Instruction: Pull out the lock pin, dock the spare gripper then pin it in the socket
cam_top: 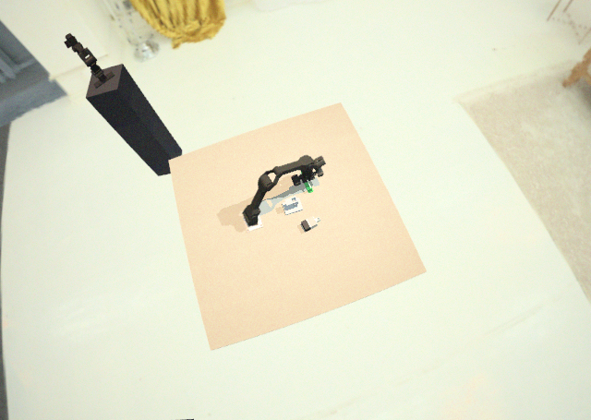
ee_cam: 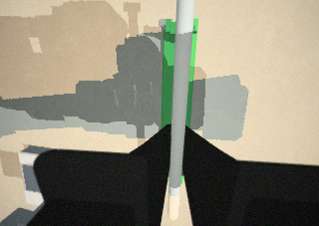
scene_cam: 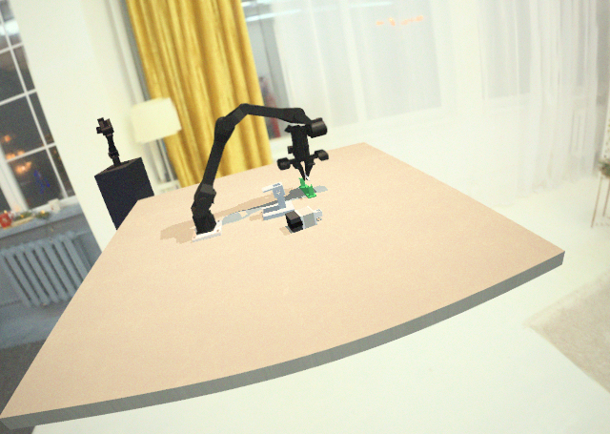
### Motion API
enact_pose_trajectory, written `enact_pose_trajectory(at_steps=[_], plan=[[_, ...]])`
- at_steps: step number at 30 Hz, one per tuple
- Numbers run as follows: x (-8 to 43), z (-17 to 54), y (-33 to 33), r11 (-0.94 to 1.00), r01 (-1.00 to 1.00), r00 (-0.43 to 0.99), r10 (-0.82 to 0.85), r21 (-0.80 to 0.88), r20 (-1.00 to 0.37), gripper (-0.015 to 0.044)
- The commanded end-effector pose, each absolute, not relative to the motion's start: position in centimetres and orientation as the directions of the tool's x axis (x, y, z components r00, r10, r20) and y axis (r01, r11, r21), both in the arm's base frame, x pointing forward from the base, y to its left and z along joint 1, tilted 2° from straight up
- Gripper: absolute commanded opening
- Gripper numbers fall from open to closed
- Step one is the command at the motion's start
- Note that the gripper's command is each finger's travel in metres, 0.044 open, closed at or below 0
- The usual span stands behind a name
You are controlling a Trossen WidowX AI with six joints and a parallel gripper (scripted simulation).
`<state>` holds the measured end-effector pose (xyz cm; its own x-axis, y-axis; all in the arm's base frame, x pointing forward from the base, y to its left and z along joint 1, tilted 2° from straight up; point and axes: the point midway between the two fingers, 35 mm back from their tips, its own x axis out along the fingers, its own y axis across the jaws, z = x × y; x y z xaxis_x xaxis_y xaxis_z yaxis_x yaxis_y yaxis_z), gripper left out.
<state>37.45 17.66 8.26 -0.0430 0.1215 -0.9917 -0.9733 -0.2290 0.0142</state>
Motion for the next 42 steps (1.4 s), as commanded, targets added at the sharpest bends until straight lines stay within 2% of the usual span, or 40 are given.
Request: enact_pose_trajectory(at_steps=[1,42], plan=[[37.6,8.7,16.8,-0.231,-0.973,-0.039,0.122,0.010,-0.992,0.0000],[37.6,4.5,16.7,-0.232,-0.973,-0.042,0.123,0.012,-0.992,0.0000]])
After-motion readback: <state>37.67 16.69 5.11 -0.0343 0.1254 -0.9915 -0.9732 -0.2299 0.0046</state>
